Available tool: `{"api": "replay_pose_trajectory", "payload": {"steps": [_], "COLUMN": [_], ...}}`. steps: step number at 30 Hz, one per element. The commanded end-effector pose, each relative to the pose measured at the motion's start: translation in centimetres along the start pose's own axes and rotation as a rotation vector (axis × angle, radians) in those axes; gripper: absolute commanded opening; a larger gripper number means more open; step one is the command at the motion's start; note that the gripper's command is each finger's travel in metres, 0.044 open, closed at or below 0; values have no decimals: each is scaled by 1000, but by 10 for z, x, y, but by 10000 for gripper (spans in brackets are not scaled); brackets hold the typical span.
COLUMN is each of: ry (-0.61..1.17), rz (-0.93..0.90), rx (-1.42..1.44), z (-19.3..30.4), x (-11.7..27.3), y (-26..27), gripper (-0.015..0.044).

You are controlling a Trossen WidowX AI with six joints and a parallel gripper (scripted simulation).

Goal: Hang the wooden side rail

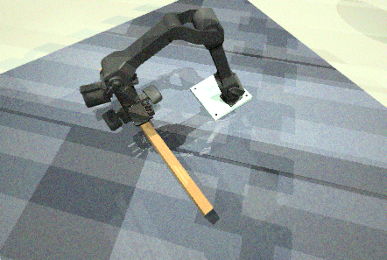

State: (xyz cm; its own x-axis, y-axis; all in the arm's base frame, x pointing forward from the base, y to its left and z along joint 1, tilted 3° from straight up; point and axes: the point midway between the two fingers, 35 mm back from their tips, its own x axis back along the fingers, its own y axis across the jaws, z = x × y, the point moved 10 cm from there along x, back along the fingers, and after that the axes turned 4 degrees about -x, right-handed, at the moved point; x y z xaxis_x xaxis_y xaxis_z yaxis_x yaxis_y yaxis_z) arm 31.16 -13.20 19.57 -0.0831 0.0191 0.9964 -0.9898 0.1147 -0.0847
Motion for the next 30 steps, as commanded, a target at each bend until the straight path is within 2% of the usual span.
{"api": "replay_pose_trajectory", "payload": {"steps": [1, 30], "ry": [1, 1], "rz": [6, 6], "rx": [9, 9], "z": [1, 3], "x": [2, 2], "y": [0, 0], "gripper": [0, 0]}}
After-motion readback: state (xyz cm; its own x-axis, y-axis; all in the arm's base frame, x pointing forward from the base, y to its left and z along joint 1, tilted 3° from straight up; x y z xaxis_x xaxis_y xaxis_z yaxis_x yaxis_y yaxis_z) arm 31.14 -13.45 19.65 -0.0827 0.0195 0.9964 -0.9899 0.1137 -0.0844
